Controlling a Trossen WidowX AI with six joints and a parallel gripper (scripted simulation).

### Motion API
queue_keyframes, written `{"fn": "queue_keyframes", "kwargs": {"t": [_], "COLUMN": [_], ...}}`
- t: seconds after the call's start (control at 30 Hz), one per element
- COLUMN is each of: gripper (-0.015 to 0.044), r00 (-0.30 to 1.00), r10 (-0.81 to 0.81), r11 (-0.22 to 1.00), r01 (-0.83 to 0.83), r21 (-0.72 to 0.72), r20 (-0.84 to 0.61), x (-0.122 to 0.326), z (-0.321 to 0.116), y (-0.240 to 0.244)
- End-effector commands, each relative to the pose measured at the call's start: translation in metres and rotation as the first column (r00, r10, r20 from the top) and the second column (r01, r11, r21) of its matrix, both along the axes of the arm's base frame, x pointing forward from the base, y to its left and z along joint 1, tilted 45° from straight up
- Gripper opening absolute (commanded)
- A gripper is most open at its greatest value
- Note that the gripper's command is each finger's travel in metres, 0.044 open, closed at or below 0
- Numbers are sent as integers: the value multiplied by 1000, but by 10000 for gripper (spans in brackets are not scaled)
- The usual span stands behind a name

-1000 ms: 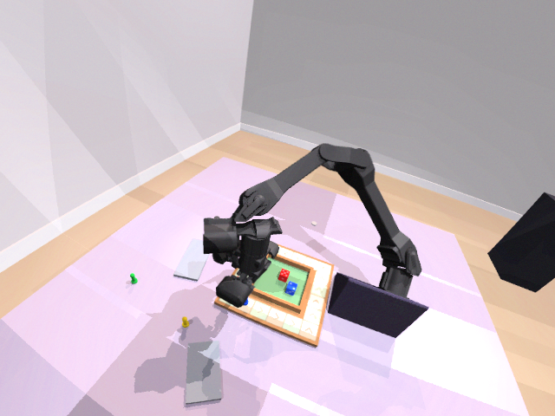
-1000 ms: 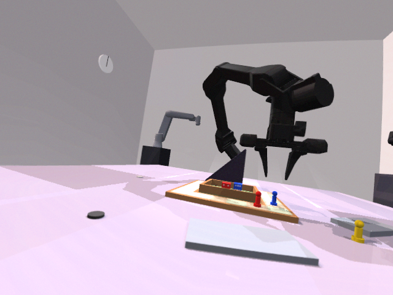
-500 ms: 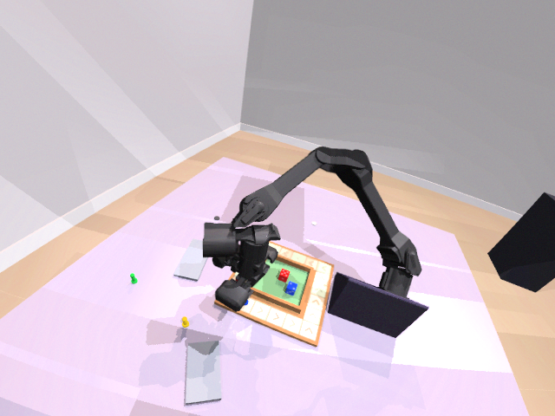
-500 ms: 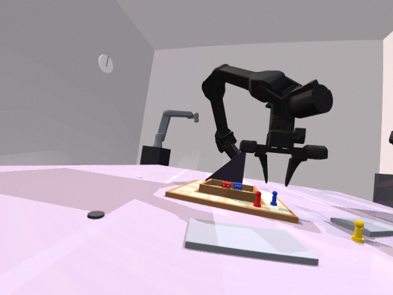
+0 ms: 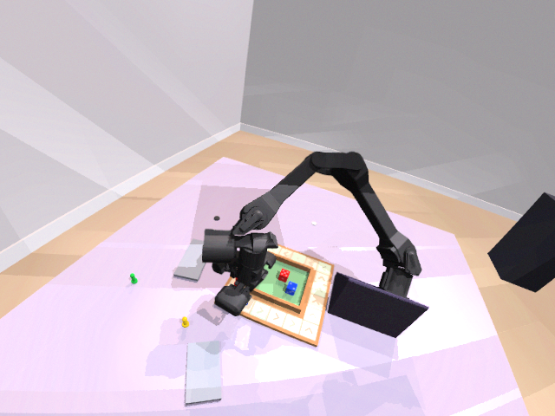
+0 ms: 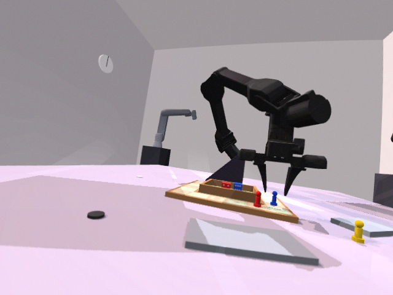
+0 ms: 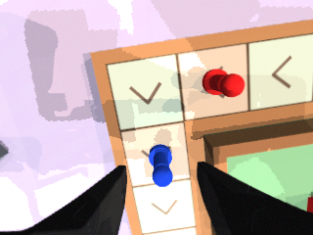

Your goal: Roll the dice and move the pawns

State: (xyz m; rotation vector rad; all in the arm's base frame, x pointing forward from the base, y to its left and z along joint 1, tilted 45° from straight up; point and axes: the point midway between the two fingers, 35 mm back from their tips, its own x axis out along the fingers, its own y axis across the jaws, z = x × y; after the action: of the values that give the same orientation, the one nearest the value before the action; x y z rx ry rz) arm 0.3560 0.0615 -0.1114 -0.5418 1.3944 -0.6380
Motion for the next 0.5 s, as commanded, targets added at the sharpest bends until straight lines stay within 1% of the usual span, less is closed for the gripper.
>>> {"fn": "queue_keyframes", "kwargs": {"t": [0.0, 0.23, 0.47], "gripper": [200, 200, 16], "r00": [1000, 1000, 1000], "r10": [0, 0, 0], "r11": [1000, 1000, 1000], "r01": [0, 0, 0], "r21": [-9, -9, -9], "r20": [-10, -10, -10], "x": [-2, -2, -2], "z": [-8, -13, -13], "y": [-8, -13, -13]}}
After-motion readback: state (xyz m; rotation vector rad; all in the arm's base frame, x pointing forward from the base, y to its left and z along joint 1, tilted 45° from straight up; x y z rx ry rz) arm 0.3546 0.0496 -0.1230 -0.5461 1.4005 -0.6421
